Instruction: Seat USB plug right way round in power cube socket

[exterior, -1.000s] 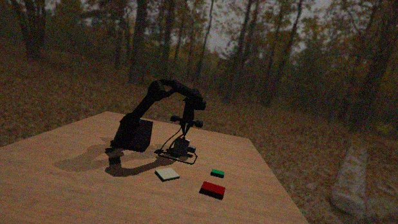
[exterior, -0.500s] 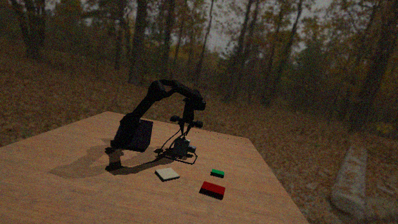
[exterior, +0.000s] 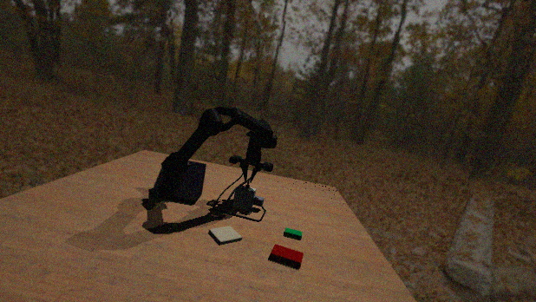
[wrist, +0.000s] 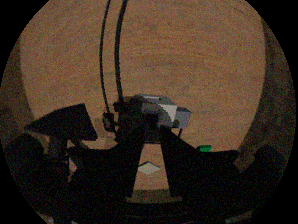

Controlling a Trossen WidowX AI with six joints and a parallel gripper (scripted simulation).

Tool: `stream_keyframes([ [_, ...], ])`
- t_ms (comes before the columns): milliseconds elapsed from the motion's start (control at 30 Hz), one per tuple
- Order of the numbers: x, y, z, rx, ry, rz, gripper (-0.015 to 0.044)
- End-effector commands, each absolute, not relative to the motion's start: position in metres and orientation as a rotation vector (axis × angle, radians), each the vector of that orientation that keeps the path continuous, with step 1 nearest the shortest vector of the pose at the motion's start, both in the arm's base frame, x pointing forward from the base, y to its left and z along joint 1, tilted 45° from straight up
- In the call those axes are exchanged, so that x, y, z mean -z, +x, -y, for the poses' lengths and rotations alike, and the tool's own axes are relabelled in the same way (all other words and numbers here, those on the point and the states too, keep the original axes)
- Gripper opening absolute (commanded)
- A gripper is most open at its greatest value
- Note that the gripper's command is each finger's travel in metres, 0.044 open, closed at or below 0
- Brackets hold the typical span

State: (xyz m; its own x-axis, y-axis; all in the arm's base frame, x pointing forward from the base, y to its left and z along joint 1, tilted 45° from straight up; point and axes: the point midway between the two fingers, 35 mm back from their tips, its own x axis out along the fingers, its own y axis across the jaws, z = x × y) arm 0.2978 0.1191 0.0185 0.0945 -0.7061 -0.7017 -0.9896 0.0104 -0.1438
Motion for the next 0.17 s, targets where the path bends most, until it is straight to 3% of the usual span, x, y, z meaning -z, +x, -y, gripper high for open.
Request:
stream_keyframes([
  [0, -0.0215, 0.2979, -0.1228, -0.583, -1.749, -1.667, 0.0095],
  [133, -0.0243, 0.2975, -0.1256, -0.583, -1.749, -1.667, 0.0095],
])
